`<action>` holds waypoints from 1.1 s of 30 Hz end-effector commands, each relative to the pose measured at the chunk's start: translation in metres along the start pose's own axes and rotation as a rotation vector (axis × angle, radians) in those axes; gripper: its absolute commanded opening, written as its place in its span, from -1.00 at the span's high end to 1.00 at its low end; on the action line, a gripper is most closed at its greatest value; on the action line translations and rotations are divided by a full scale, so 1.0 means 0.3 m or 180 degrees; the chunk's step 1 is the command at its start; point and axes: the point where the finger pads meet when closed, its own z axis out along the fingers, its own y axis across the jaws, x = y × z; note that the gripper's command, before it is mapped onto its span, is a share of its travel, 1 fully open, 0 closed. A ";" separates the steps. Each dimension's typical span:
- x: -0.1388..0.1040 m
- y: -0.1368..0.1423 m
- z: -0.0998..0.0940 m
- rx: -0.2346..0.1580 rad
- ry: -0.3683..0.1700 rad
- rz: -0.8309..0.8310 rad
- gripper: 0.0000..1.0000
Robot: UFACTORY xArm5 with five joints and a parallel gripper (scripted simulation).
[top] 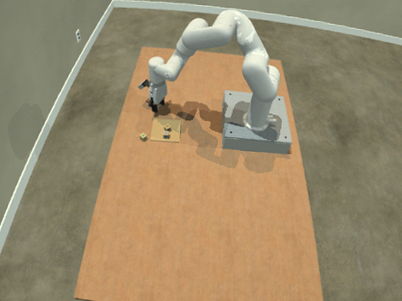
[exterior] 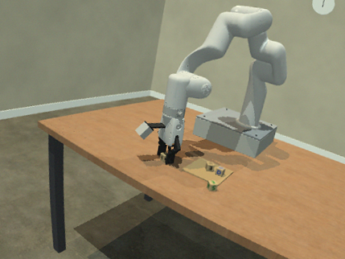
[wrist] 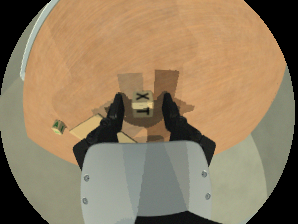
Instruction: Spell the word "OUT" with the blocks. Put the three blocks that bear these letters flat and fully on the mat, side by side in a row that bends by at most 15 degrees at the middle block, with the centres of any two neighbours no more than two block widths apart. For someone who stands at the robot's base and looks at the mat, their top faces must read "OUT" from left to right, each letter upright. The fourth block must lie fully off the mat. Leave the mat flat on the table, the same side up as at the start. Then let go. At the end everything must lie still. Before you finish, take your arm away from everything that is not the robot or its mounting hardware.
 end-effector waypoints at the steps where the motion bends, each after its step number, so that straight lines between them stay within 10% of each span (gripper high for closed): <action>1: 0.005 -0.001 -0.004 0.0003 0.0011 0.0000 -0.26; 25: 0.005 -0.001 -0.004 0.0003 0.0011 0.0000 -0.26; 26: 0.005 -0.001 -0.004 0.0003 0.0011 0.0000 0.16; 33: 0.005 -0.001 -0.004 0.0003 0.0011 0.0000 0.16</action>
